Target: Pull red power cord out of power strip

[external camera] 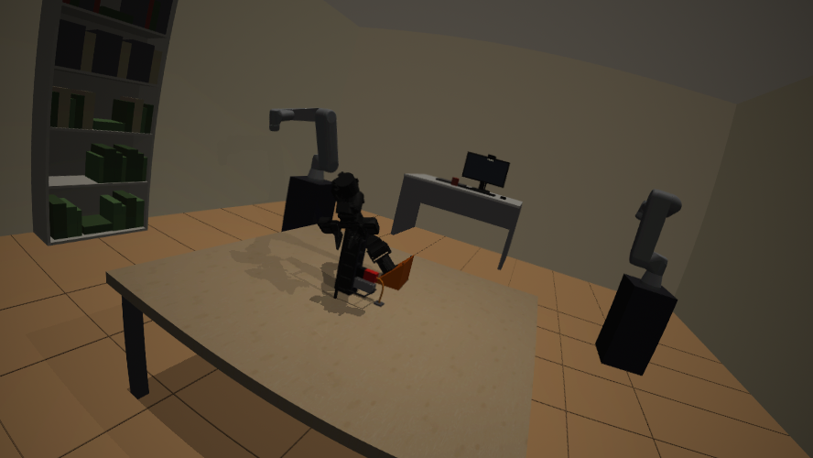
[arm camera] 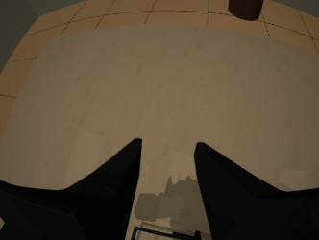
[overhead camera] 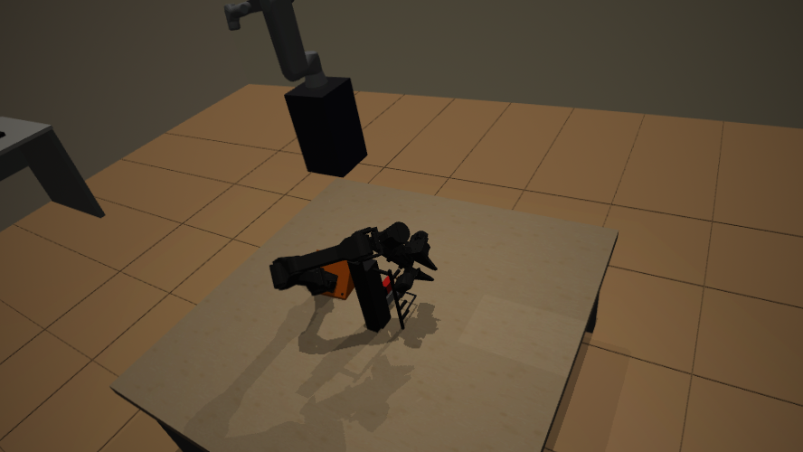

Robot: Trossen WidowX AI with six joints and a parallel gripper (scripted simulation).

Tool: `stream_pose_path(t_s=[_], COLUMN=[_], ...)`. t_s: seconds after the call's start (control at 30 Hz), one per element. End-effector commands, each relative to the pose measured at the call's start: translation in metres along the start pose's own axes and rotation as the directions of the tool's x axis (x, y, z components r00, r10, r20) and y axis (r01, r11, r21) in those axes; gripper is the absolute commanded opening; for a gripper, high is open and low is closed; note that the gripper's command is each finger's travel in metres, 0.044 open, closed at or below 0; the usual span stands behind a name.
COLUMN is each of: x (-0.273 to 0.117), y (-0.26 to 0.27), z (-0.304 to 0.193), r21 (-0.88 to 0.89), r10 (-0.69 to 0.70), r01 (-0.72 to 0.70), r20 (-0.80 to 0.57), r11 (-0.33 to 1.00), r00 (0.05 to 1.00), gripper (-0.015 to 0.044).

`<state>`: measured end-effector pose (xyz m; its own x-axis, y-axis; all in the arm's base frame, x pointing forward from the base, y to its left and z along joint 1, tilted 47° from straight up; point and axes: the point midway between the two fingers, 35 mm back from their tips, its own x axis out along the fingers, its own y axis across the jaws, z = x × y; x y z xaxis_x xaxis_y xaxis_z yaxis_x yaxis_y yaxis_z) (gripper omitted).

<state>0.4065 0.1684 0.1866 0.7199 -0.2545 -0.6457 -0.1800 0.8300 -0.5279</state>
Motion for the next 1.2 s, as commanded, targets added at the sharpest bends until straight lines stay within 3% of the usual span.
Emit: stream_pose_path(t_s=[0.0, 0.3, 0.43, 0.57, 1.17], x=[0.01, 0.009, 0.0, -0.016, -0.017], y=[0.055, 0.093, 0.095, 0.086, 0.083], z=[-0.048, -0.107, -0.166, -0.206, -0.207], r21=[-0.323, -0.608, -0.757, -0.749, -0.745], r10=[0.06, 0.046, -0.084, -0.241, -0.25], r01=[-0.111, -0.268, -0.455, -0.632, -0.641], r20=[-0.164, -0.356, -0.551, -0.663, -0.667], r11=[0.94, 0.747, 0.469, 0.199, 0.186], r00=[0.985, 0.933, 0.83, 0.709, 0.702], gripper=[0.016, 0.016, 0.016, 0.016, 0.016])
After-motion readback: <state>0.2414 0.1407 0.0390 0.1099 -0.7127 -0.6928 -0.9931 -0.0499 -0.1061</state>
